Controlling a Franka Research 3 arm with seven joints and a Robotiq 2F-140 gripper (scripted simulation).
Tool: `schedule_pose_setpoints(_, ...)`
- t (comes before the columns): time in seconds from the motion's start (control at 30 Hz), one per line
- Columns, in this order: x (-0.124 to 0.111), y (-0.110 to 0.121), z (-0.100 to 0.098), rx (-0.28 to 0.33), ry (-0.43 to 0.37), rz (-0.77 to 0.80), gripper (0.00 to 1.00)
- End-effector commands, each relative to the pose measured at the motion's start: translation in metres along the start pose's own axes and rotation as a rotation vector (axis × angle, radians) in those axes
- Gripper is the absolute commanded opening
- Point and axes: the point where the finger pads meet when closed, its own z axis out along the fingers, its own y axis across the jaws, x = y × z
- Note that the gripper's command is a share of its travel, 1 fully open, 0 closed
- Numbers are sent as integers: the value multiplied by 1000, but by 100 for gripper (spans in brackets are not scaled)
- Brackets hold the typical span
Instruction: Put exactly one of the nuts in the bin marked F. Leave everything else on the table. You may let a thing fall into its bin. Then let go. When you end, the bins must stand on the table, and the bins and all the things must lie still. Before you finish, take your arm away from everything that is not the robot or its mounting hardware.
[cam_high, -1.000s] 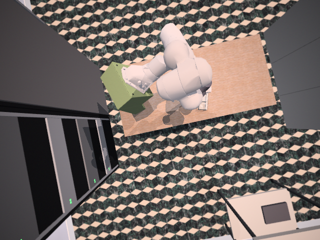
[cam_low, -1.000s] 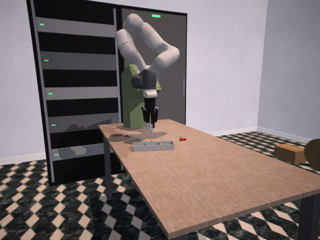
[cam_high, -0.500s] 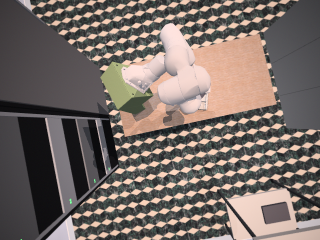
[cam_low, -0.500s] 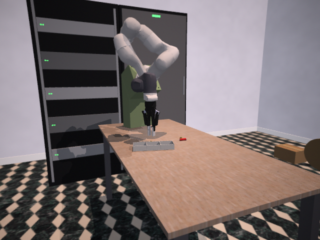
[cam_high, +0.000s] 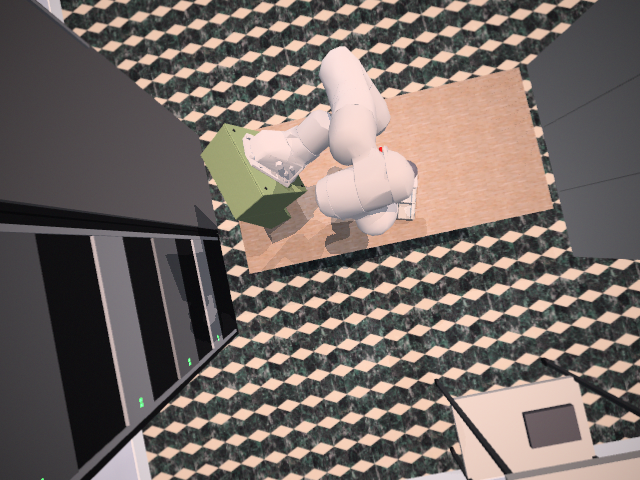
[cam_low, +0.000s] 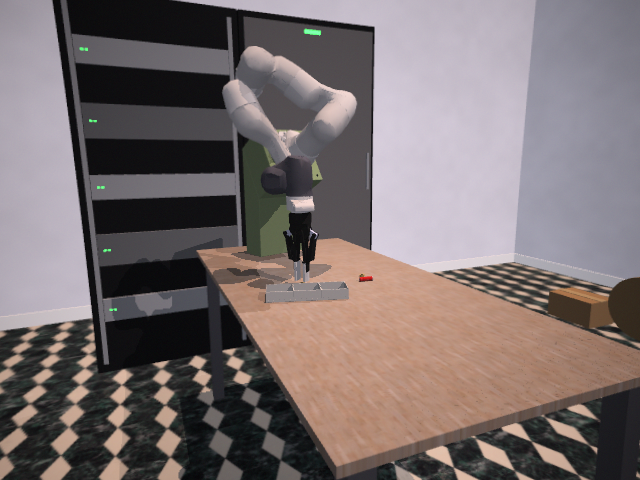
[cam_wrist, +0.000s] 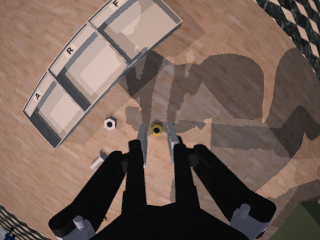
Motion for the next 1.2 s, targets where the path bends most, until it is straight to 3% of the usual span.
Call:
schedule_pose_setpoints(0.0, 1, 3, 4, -8, 3, 12, 19)
schedule_pose_setpoints(0.23, 0, 2, 13, -8, 3, 12, 19)
schedule_pose_setpoints(0.73, 0, 2, 13, -8, 3, 12, 19)
schedule_pose_setpoints(0.77, 0, 2, 13, -8, 3, 12, 7)
schedule_pose_setpoints(1.17, 0, 2, 13, -8, 3, 12, 7)
